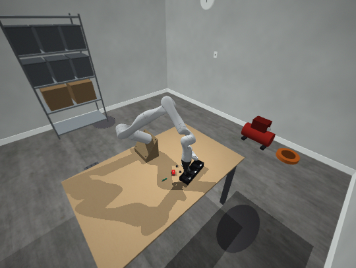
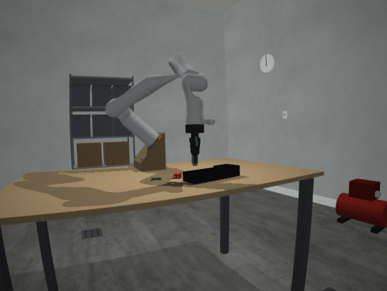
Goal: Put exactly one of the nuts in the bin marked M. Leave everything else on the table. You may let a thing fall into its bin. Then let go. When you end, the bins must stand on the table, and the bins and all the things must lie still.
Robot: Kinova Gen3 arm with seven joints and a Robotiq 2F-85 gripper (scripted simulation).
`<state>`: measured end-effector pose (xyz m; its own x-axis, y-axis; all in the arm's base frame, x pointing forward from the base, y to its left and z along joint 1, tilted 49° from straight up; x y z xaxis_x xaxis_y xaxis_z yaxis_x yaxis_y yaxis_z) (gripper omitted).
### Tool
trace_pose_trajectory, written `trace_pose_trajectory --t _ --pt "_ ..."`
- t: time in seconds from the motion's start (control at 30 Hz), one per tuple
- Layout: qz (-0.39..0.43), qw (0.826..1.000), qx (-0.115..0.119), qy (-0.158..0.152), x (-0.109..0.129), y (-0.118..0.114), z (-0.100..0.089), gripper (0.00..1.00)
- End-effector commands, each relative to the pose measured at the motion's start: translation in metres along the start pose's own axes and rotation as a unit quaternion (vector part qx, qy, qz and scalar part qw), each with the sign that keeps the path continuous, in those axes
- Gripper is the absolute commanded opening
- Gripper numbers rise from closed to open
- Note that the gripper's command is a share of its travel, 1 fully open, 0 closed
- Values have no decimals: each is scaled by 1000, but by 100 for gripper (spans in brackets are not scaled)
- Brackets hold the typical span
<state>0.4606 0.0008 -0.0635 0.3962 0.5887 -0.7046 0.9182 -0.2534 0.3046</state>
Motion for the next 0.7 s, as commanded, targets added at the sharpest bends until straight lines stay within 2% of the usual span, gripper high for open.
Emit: trace_pose_trajectory --t 0.0,0.13,0.3,0.67 --pt "-35 999 0 9 1 3 -3 11" --pt "-145 989 -1 10 1 3 -3 11" --pt "-261 965 -3 10 2 3 -3 11" --pt "-257 966 -2 11 4 3 -4 11"
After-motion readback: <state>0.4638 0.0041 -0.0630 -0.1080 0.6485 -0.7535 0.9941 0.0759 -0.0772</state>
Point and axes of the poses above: the point where the finger pads meet when closed, its own z axis out along the fingers, its own y axis across the jaws, x = y × z, the point moved 3 cm from there along -z, back along the fingers, and after that the axes turned 6 degrees about z, right-handed, at the moved point
